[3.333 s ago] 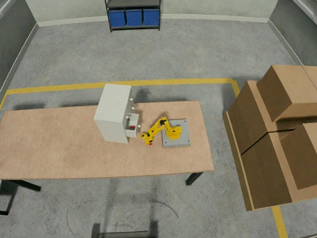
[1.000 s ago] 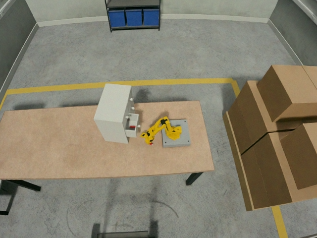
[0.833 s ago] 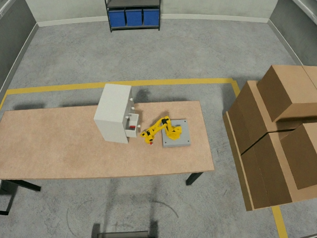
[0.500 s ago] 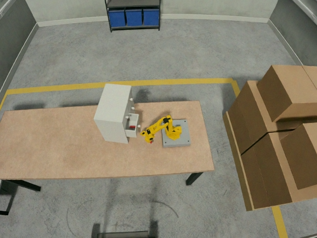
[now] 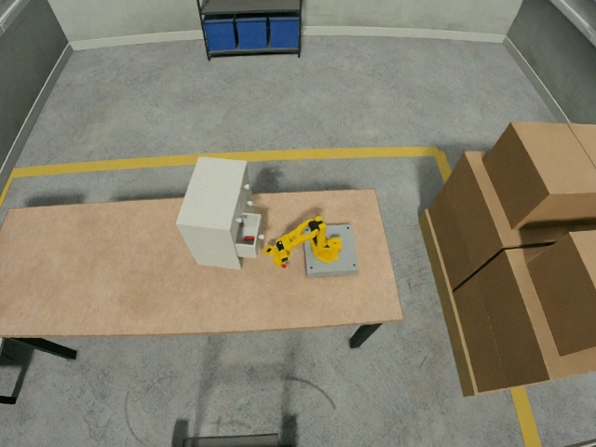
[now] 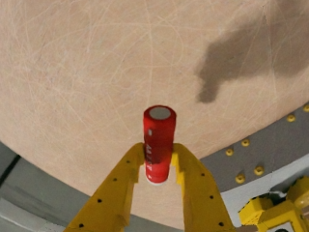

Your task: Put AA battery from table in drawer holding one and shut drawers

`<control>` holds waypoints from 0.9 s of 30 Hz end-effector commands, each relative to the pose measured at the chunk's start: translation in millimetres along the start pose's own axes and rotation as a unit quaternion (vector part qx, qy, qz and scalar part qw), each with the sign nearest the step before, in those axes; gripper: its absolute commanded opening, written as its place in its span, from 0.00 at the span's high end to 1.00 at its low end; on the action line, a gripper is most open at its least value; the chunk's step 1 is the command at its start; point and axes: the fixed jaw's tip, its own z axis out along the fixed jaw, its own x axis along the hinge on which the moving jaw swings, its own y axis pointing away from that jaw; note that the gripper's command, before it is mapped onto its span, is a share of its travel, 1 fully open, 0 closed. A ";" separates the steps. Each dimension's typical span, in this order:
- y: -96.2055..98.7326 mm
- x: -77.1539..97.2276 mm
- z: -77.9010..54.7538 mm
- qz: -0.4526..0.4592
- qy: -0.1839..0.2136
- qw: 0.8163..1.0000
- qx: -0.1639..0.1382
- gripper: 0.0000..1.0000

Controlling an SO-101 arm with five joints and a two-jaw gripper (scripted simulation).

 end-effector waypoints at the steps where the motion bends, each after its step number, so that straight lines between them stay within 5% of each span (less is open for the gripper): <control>1: -0.6 -1.6 -3.4 -0.041 -0.004 0.999 -0.007 1.00; 13: -5.2 -1.0 -3.4 -0.153 -0.005 0.988 -0.006 1.00; 27: -11.6 -0.2 -3.3 -0.295 -0.006 0.955 -0.006 1.00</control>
